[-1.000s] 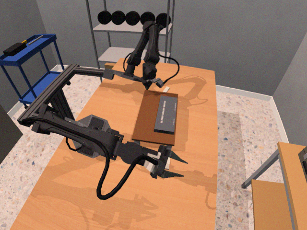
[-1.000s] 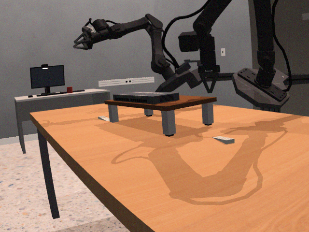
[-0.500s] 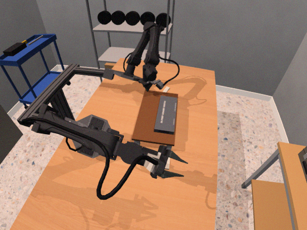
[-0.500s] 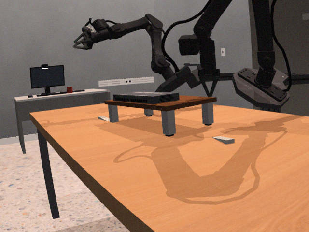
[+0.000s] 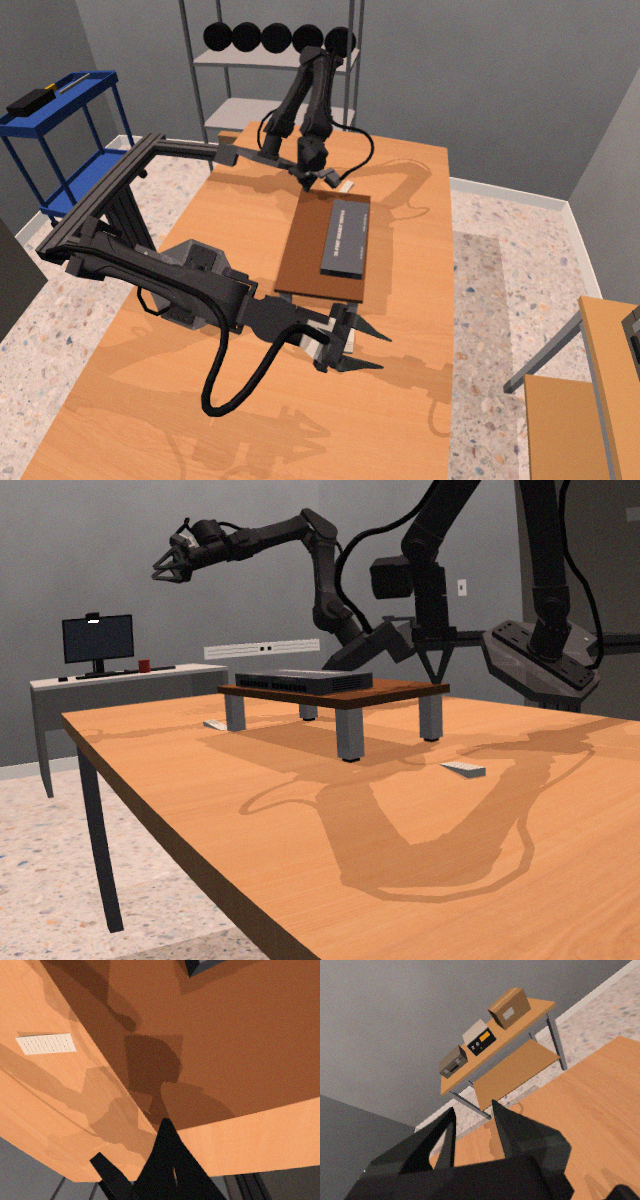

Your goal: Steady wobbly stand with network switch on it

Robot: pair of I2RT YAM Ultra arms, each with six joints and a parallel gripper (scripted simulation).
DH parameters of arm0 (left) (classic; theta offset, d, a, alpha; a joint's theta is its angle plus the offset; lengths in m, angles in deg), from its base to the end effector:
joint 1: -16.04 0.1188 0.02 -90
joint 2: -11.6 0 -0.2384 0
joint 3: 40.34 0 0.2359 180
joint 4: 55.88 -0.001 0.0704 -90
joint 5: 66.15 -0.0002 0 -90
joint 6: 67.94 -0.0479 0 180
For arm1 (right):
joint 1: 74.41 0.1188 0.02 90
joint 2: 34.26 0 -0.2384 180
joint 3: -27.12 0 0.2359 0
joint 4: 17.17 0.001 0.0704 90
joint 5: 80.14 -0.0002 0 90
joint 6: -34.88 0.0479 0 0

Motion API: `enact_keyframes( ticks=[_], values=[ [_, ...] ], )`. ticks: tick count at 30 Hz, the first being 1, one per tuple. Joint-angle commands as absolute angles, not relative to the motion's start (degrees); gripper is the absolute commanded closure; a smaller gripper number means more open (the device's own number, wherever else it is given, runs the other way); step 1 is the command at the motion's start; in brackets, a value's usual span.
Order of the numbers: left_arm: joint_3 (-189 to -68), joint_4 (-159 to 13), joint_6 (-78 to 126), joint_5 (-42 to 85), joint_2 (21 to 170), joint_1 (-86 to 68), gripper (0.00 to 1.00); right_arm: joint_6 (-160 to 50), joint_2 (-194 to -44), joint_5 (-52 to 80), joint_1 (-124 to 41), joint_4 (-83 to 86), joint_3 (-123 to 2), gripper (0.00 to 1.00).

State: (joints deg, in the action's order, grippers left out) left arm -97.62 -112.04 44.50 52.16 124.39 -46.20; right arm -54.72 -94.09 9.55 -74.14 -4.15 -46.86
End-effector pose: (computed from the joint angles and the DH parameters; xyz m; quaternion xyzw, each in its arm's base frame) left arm 0.1161 -0.1696 0.0396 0.3674 0.8798 0.3003 0.0270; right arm 0.2472 0.0019 0.3847 0.0027 0.7001 0.0023 0.7140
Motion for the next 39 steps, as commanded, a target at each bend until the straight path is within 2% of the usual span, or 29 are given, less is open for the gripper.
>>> enact_keyframes(
  ticks=[1,2,18,23,39],
  values=[
    [-96.1,-109.5,43.3,52.8,125.7,-45.6,1.0,-54.6,-93.7,10.6,-73.9,-5.9,-49.4,0.58],
    [-97.5,-110.1,43.9,53.2,124.0,-46.9,1.0,-54.6,-93.7,10.6,-73.9,-5.9,-49.4,1.0],
    [-97.6,-110.1,43.8,53.2,123.3,-47.0,1.0,-54.6,-93.7,10.6,-73.9,-5.9,-49.4,1.0],
    [-97.6,-110.1,43.8,53.2,123.3,-47.0,1.0,-56.1,-101.5,14.6,-76.6,2.3,-49.1,1.0],
    [-97.6,-110.1,43.8,53.2,123.3,-47.0,1.0,-59.6,-124.8,24.9,-83.5,13.8,-55.5,1.0]
  ],
)
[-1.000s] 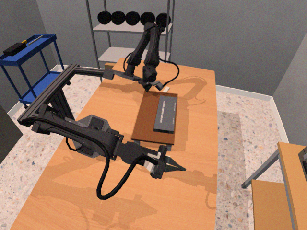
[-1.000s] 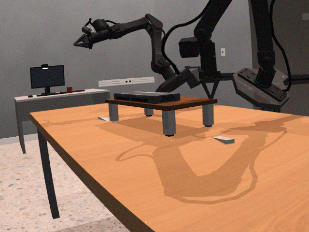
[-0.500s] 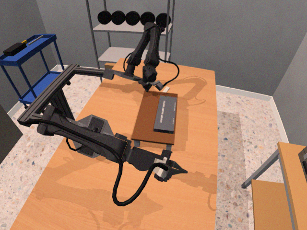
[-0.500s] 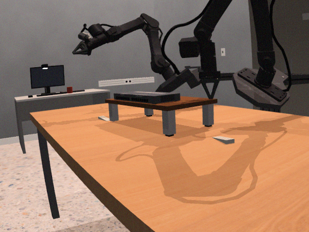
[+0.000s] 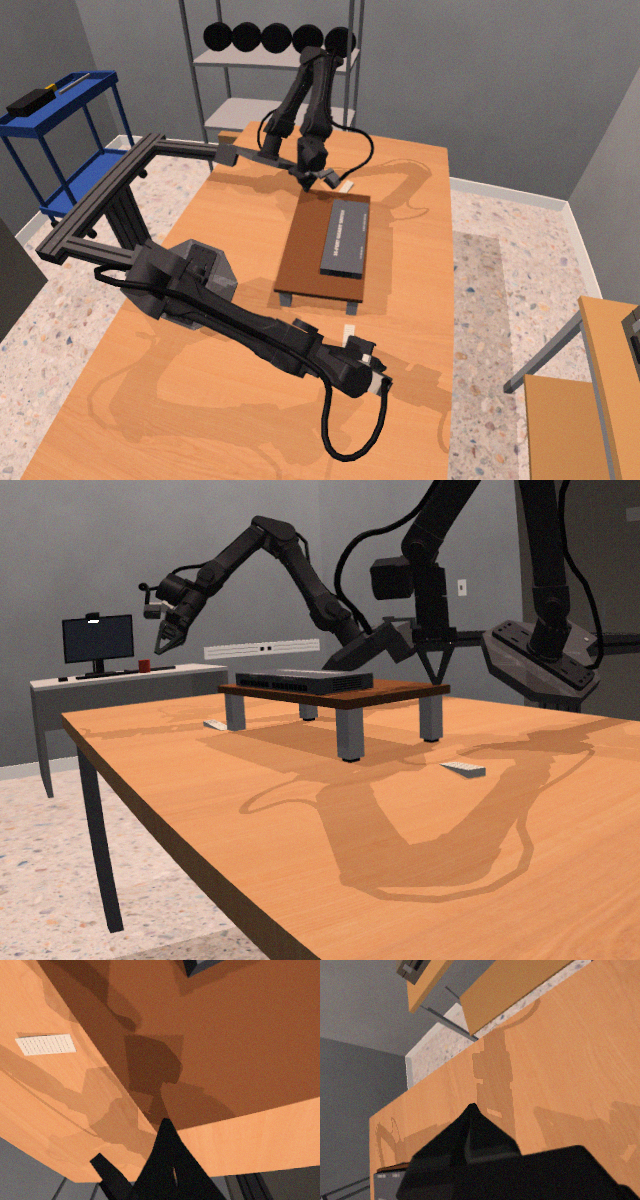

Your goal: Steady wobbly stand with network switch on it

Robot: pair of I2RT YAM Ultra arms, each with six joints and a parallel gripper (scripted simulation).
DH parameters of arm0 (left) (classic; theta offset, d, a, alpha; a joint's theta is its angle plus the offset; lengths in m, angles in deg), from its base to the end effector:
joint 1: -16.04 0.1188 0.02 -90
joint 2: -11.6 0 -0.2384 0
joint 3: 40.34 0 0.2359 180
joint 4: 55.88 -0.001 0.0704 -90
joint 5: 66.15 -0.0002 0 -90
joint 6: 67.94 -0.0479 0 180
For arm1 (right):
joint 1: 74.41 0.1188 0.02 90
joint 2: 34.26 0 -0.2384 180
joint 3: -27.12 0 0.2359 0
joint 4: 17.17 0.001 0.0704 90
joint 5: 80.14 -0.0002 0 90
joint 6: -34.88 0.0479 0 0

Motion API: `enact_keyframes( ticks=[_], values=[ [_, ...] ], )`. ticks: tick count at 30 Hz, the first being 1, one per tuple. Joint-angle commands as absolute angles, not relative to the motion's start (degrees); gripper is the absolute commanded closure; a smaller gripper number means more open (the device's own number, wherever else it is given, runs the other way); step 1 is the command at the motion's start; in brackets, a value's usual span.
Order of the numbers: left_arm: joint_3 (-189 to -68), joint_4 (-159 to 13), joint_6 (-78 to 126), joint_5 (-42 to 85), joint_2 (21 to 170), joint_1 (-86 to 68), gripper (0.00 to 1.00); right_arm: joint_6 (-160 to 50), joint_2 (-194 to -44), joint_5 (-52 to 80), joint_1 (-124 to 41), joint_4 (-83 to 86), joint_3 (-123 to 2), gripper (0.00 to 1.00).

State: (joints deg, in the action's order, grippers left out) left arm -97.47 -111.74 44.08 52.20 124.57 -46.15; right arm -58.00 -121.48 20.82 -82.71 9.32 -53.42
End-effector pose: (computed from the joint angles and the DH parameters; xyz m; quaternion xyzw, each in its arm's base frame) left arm 0.1160 -0.1691 0.0386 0.3703 0.8785 0.3008 0.0259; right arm 0.3388 -0.0392 0.2651 -0.0040 0.8767 0.0375 0.4796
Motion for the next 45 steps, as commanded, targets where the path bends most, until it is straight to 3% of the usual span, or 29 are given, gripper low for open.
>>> enact_keyframes(
  ticks=[1,16,45],
  values=[
    [-97.6,-110.1,43.8,53.2,123.3,-47.0,1.0,-59.8,-126.6,25.7,-84.0,14.8,-55.9,1.0],
    [-97.6,-110.1,43.8,53.2,123.3,-47.0,1.0,-62.3,-145.2,31.9,-89.4,23.1,-61.6,1.0],
    [-97.6,-110.1,43.8,53.2,123.3,-47.0,1.0,-60.5,-145.5,31.8,-88.2,22.3,-56.9,1.0]
  ],
)
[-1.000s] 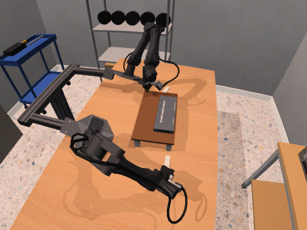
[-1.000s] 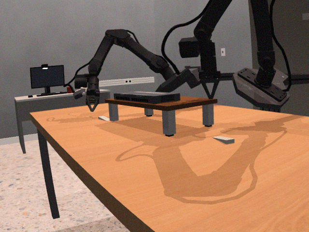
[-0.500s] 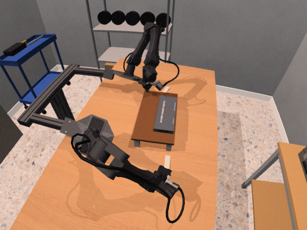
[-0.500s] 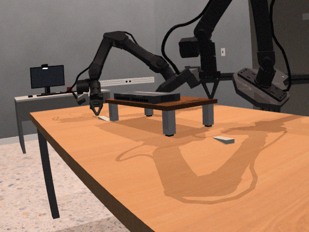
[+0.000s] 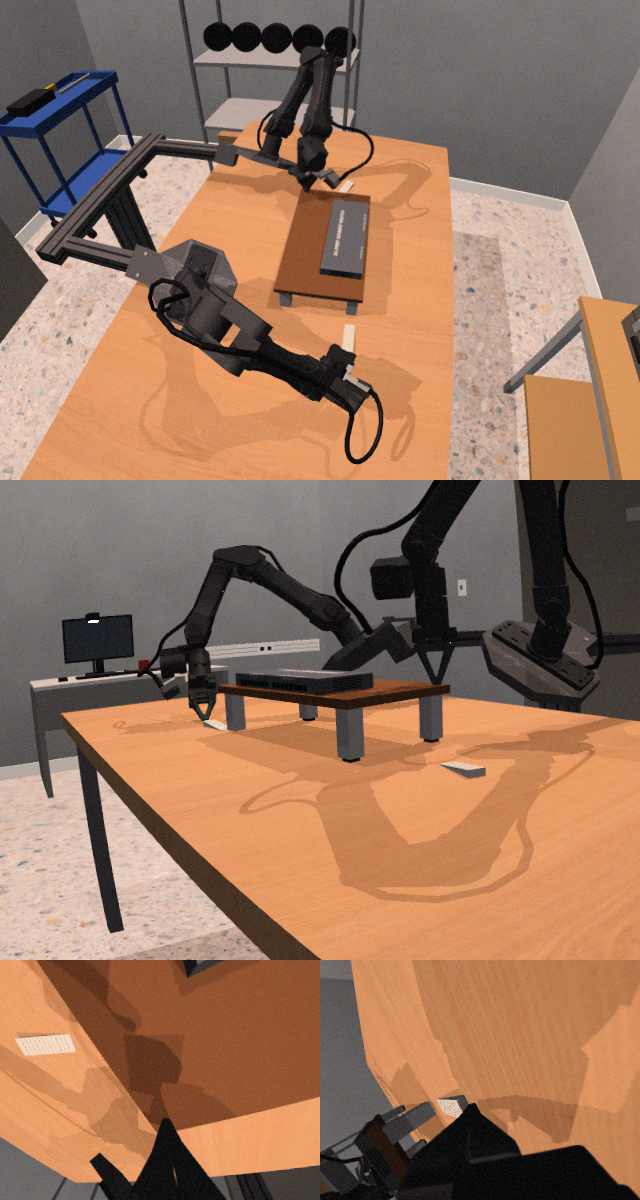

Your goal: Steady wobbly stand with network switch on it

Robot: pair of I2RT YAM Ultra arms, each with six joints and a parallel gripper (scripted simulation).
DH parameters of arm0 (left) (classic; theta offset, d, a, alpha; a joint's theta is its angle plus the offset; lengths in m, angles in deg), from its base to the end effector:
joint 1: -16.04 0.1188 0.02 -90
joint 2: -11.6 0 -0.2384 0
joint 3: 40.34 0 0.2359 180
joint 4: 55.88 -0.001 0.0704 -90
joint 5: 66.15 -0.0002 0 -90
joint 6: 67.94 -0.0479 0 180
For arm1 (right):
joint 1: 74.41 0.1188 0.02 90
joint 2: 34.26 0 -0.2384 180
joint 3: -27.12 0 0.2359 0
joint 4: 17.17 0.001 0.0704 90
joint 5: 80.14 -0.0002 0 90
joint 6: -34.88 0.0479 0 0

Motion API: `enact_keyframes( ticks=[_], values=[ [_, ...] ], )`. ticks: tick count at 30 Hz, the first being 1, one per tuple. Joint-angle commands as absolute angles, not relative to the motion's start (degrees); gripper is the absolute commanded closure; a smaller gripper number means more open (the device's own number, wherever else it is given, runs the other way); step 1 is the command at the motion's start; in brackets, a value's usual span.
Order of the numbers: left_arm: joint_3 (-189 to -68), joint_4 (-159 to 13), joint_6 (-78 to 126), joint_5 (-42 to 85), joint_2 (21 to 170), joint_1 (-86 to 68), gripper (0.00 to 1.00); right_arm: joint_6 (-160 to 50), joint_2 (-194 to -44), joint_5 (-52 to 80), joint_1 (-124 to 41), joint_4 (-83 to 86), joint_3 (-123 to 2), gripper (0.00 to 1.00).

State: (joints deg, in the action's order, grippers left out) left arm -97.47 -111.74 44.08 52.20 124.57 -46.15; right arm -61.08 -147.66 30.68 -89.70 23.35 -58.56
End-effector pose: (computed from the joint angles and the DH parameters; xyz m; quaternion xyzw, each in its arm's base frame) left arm 0.1160 -0.1691 0.0386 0.3703 0.8785 0.3008 0.0259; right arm 0.3578 -0.0791 0.1208 0.0446 0.9654 0.1402 0.2152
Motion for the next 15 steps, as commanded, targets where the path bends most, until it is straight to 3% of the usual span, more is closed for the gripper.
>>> enact_keyframes(
  ticks=[1,15],
  values=[
    [-97.6,-110.1,43.8,53.2,123.3,-47.0,1.0,-60.5,-145.4,31.8,-88.1,22.5,-58.2,1.0],
    [-97.6,-110.1,43.8,53.2,123.3,-47.0,1.0,-60.9,-145.4,31.3,-87.2,21.6,-57.8,1.0]
  ],
)
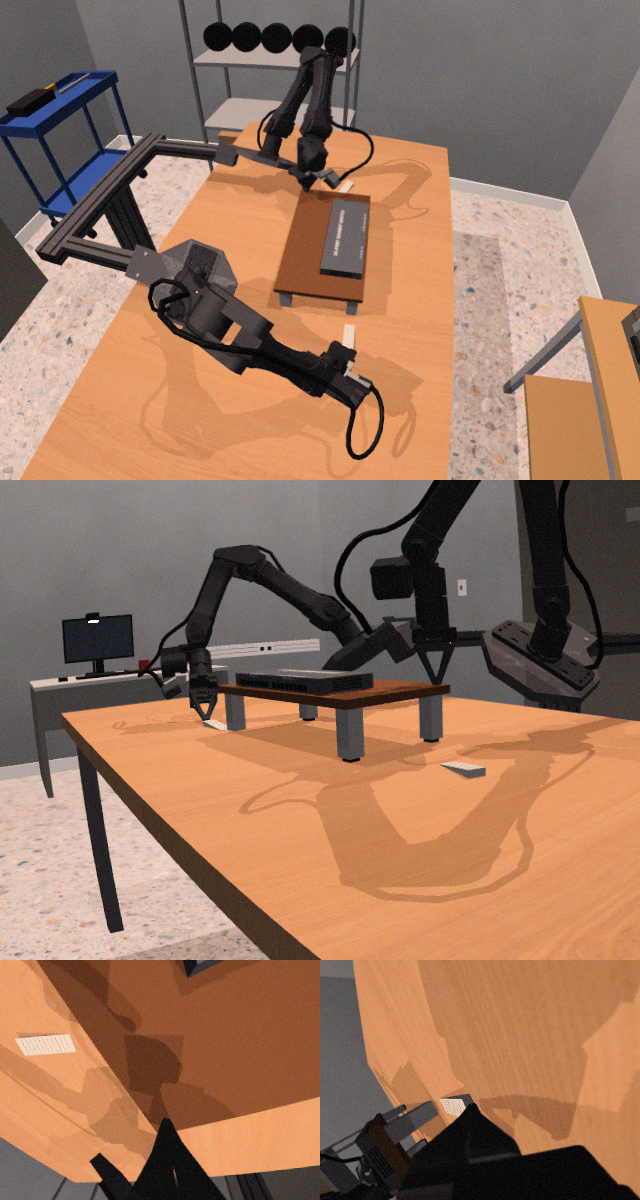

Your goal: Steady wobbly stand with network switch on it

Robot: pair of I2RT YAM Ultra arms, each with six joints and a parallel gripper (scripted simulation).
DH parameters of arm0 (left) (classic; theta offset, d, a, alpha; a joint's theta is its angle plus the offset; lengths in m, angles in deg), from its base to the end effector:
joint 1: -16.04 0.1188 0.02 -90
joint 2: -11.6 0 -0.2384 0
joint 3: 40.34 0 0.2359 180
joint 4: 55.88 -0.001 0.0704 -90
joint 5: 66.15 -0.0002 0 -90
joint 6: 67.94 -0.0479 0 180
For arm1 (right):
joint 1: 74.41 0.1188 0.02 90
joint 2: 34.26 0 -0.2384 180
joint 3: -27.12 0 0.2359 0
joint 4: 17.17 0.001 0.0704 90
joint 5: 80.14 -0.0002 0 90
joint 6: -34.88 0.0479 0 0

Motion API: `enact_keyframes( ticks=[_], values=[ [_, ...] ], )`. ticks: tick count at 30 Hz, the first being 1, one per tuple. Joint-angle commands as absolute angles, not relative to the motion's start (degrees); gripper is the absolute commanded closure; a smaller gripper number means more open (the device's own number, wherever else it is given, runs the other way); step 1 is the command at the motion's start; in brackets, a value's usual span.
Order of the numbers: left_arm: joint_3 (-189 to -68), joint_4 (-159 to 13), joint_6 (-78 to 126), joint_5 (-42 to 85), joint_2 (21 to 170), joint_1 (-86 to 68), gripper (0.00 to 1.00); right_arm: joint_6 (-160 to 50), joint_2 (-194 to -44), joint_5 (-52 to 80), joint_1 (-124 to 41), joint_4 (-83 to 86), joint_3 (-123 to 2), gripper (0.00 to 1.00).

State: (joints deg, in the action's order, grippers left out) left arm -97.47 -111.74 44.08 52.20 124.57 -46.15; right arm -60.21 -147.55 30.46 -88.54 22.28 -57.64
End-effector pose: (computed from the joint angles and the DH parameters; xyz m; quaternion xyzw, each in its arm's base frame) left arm 0.1160 -0.1691 0.0386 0.3703 0.8785 0.3008 0.0259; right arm 0.3579 -0.0717 0.1182 0.0421 0.9655 0.1417 0.2146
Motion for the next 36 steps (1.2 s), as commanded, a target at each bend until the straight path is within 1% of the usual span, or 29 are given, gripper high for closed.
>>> enact_keyframes(
  ticks=[1,19,24,26,27,29,34,36],
  values=[
    [-97.6,-110.1,43.8,53.2,123.3,-47.0,1.0,-59.6,-146.3,30.4,-87.1,20.9,-57.2,1.0],
    [-97.6,-110.1,43.8,53.2,123.3,-47.0,1.0,-58.7,-147.3,29.8,-85.9,19.4,-54.7,1.0],
    [-97.6,-110.1,43.8,53.2,123.3,-47.0,1.0,-58.3,-147.8,29.3,-85.7,18.9,-55.9,1.0],
    [-97.6,-110.1,43.8,53.2,123.3,-47.0,1.0,-58.3,-146.9,29.2,-85.6,18.7,-54.2,1.0],
    [-97.6,-110.1,43.8,53.2,123.3,-47.0,1.0,-58.2,-146.8,29.2,-85.5,18.7,-55.6,1.0],
    [-97.6,-110.1,43.8,53.2,123.3,-47.0,1.0,-58.1,-146.9,29.1,-85.4,18.4,-54.0,1.0],
    [-97.6,-110.1,43.8,53.2,123.3,-47.0,1.0,-59.1,-147.2,29.1,-85.3,18.4,-55.6,1.0],
    [-97.6,-110.1,43.8,53.2,123.3,-47.0,1.0,-57.8,-147.7,28.9,-85.1,18.0,-53.7,1.0]
  ],
)
